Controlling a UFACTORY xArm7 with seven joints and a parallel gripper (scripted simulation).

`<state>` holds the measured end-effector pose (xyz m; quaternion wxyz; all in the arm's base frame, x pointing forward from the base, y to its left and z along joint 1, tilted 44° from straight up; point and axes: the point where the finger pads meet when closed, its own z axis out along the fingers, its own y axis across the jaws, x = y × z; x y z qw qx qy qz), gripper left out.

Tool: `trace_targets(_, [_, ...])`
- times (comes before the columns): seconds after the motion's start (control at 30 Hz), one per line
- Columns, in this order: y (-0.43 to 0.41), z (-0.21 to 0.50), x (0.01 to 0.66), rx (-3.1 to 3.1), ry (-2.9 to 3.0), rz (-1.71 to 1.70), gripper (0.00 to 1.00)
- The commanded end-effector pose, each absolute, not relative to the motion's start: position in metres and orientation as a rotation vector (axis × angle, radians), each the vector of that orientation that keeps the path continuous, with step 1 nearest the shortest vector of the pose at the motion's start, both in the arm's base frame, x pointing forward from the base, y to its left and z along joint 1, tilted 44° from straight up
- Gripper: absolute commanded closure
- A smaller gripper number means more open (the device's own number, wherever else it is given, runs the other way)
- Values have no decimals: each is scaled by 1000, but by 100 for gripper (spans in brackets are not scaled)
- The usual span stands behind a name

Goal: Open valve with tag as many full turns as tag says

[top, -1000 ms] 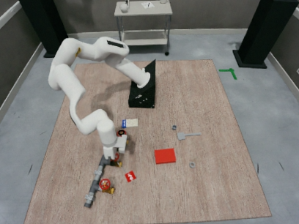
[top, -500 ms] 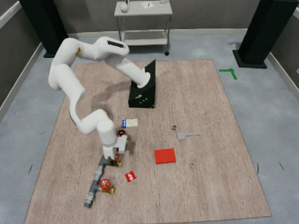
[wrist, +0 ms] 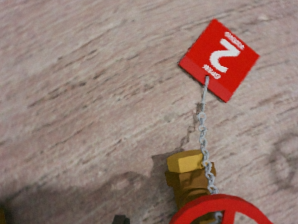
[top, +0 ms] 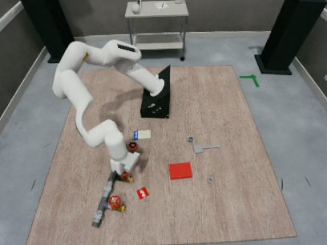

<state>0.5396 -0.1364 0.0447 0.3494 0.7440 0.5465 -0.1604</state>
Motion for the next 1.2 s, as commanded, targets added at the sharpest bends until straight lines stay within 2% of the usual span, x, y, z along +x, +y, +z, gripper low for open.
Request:
trace_targets(0.0, [-134,46,541,2073,1125,-269,0])
trace_targets(1.17, [-134,46,541,2386,-477,367,0])
